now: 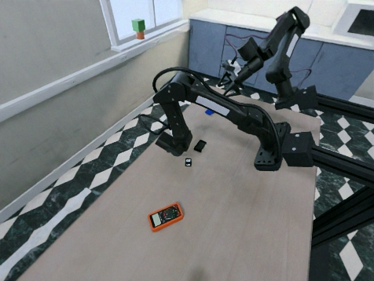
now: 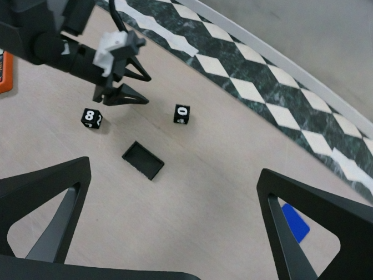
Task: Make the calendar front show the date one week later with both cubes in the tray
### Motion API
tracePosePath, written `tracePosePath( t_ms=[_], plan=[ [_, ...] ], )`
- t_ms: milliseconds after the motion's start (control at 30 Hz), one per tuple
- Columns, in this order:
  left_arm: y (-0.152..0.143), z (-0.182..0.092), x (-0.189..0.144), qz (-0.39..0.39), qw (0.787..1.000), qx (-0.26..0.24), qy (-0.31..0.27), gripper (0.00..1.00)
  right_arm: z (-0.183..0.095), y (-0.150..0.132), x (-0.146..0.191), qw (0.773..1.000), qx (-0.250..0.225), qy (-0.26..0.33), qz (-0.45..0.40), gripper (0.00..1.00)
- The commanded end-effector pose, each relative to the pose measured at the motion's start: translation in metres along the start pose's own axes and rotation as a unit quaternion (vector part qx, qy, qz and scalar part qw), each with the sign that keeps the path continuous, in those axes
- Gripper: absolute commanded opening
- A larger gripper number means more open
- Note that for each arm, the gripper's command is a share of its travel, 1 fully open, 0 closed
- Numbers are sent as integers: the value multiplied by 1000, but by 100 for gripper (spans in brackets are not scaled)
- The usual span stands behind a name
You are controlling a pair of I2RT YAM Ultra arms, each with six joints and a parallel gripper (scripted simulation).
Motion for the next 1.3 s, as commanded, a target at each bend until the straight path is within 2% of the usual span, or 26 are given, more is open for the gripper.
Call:
tracePosePath(
  t_ms=[0, 167, 233, 300, 433, 667, 733, 800, 900, 1000, 1100, 1267],
  plan=[
    [13, 10, 17, 3, 999, 35, 17, 56, 2, 30, -4, 999, -41, 16, -6, 100],
    [15, 33, 31, -22, 991, 123, 38, 56, 3, 37, -7, 998, -50, 16, -17, 100],
    [15, 33, 31, -22, 991, 123, 38, 56, 3, 37, -7, 998, -50, 16, -17, 100],
    [20, 40, 34, -30, 985, 161, 46, 56, 4, 39, -8, 998, -54, 16, -21, 100],
    [33, 48, 39, -41, 968, 238, 65, 56, 4, 42, -7, 998, -61, 20, -28, 100],
    [50, 48, 41, -45, 928, 355, 99, 56, 4, 43, -5, 997, -66, 27, -38, 100],
    [55, 46, 42, -43, 917, 381, 108, 56, 4, 40, -5, 998, -57, 24, -33, 100],
    [55, 46, 42, -43, 917, 381, 108, 56, 4, 40, -5, 998, -57, 24, -33, 100],
    [67, 43, 42, -34, 905, 408, 117, 56, 4, 32, -5, 999, -37, 22, -26, 100],
    [70, 61, 11, -7, 910, 410, 65, 56, 5, 26, -5, 999, -24, 18, -19, 100],
    [61, 70, -27, 31, 899, 436, 20, 56, 5, 22, -5, 1000, -15, 16, -14, 100],
    [61, 74, -45, 41, 889, 457, 10, 56, 5, 19, -6, 1000, -7, 14, -8, 100]
  ],
)
Point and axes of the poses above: on each arm, the point where the finger pads meet when closed, its own z axis out along the fingers, its own x axis across the jaws, y = z × x, the point moved 3 cm from there along -z, back along the fingers, and after that the axes turned 4 degrees about -z, right-handed, at the moved point
